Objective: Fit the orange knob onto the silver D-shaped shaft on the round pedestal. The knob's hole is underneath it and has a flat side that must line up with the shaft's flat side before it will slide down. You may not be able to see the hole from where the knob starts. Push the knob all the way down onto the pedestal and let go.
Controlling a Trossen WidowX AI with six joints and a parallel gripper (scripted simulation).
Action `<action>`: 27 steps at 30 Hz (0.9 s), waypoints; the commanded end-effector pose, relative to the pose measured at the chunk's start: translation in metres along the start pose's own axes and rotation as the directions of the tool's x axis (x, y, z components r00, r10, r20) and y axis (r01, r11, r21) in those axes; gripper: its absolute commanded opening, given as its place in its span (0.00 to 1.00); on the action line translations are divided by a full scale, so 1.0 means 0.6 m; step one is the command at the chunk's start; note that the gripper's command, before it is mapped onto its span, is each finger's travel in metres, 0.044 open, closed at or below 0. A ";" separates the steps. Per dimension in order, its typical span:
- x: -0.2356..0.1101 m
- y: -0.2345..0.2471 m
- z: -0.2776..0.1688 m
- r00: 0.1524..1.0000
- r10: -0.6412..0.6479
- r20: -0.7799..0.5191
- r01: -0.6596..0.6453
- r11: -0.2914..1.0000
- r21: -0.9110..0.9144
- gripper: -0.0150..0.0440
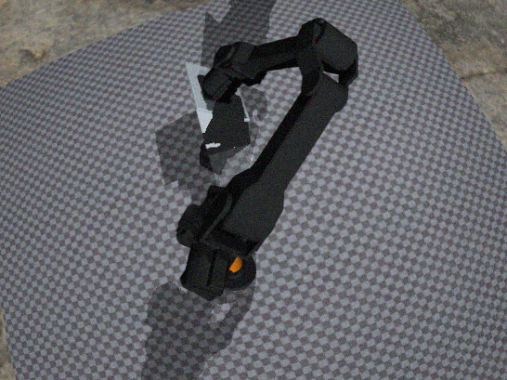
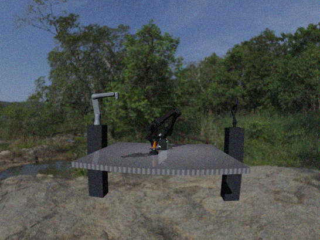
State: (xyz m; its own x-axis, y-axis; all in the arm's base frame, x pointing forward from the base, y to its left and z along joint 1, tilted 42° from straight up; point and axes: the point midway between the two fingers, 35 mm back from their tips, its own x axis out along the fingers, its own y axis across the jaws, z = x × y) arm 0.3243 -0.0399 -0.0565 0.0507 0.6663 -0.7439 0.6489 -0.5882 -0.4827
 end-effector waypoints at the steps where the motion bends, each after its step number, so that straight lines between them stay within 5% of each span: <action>1: -0.002 -0.001 -0.002 1.000 0.001 -0.002 0.000 0.976 0.219 0.25; 13: 0.000 -0.006 0.000 1.000 0.000 -0.002 0.001 0.554 0.833 0.25; 27: -0.002 0.002 0.002 1.000 0.001 -0.002 0.001 0.521 0.854 0.25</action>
State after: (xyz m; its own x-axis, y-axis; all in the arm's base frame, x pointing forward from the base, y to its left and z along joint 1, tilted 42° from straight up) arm 0.3217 -0.0392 -0.0577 0.0463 0.6677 -0.7429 -0.3065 -0.6984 -0.6468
